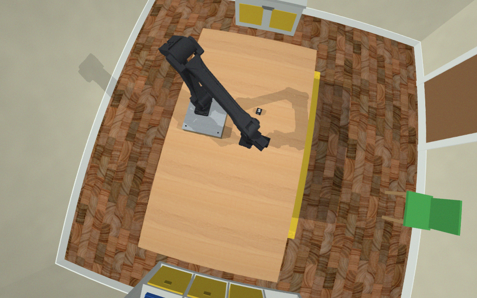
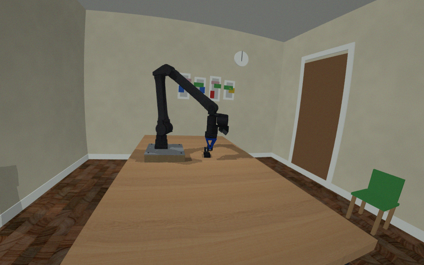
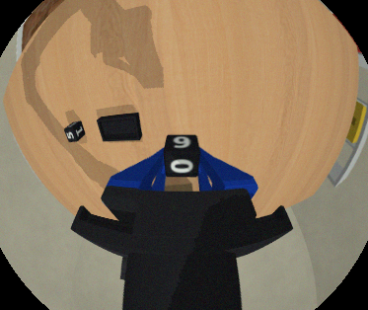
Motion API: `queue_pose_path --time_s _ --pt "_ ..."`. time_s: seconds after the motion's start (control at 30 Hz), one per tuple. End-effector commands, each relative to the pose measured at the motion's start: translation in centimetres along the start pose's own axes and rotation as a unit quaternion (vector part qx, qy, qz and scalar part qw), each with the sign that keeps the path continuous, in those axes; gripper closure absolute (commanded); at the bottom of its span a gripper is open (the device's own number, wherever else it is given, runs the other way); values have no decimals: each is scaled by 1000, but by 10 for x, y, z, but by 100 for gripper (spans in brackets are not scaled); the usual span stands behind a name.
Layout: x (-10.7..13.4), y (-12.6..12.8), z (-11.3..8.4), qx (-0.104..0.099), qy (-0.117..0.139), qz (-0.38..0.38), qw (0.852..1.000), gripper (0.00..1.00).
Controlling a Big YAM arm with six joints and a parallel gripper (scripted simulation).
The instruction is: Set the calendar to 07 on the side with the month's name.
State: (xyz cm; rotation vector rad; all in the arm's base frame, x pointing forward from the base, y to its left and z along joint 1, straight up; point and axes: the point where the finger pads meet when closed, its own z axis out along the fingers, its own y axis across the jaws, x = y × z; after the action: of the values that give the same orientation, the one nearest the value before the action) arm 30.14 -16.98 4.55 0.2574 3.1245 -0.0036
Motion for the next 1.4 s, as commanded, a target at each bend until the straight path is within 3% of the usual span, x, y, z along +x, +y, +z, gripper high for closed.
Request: queue_pose_path --time_s 0.0,0.13,0.17,0.2,0.33,0.5,0.6,0.7,0.73,1.37 --pt "-6 -5 13 1 -6 -1 1000 72" --pt "-5 -5 24 1 -6 0 1000 72" --pt "-18 -9 21 5 -19 -1 1000 72" --pt "-5 -4 34 0 -6 -1 1000 72" --pt "-5 -5 53 0 -6 -1 1000 72" --pt "-14 -8 64 3 -14 -1 1000 72" --pt "-5 -5 73 0 -6 -1 1000 72" --pt "-8 -6 69 3 -13 -1 1000 72" --pt "-28 -14 55 11 -35 0 999 72" --pt "-25 -13 58 9 -28 0 1000 72"
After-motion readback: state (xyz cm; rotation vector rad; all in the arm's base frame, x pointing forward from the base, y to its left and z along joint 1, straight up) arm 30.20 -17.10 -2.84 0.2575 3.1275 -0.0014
